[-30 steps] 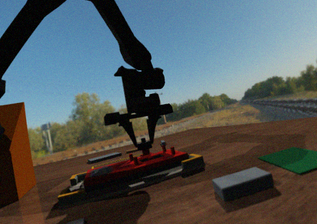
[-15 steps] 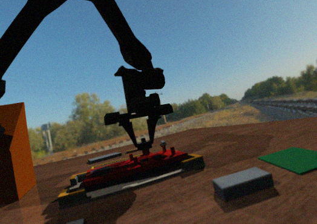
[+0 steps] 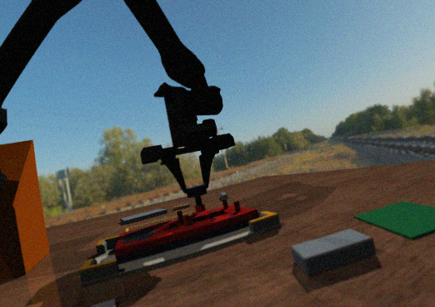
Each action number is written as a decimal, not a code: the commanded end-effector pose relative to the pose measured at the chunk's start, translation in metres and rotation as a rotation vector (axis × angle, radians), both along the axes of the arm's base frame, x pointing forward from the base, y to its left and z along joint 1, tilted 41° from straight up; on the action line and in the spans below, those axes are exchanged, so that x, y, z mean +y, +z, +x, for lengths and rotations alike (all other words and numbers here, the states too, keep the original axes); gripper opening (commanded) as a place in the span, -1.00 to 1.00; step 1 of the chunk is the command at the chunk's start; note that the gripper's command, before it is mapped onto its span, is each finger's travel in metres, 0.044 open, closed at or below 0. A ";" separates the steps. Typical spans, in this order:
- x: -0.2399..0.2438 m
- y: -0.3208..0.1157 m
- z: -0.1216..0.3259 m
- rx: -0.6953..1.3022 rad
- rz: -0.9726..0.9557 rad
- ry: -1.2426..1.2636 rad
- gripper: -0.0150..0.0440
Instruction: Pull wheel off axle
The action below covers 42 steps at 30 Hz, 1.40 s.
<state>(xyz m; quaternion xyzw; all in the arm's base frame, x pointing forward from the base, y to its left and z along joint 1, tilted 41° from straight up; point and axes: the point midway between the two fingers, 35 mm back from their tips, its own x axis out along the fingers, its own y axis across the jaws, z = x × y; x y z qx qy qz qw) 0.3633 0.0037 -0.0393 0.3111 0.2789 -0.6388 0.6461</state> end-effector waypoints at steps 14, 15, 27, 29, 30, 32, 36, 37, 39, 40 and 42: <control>0.005 0.006 0.000 -0.004 0.001 0.001 -0.49; 0.005 0.006 0.000 -0.004 0.001 0.001 -0.49; 0.008 0.010 0.000 -0.005 0.001 0.002 -0.49; 0.008 0.010 0.000 -0.005 0.001 0.002 -0.49; 0.009 0.010 0.000 -0.005 0.001 0.003 -0.49; 0.009 0.011 0.000 -0.006 0.001 0.003 -0.49; 0.012 0.014 0.000 -0.006 0.001 0.003 -0.49; 0.014 0.016 0.000 -0.006 0.002 0.003 -0.49; 0.020 0.023 -0.001 -0.006 0.002 0.003 -0.49; 0.023 0.027 -0.001 -0.006 0.002 0.003 -0.49; 0.030 0.035 -0.003 -0.006 0.002 0.004 -0.49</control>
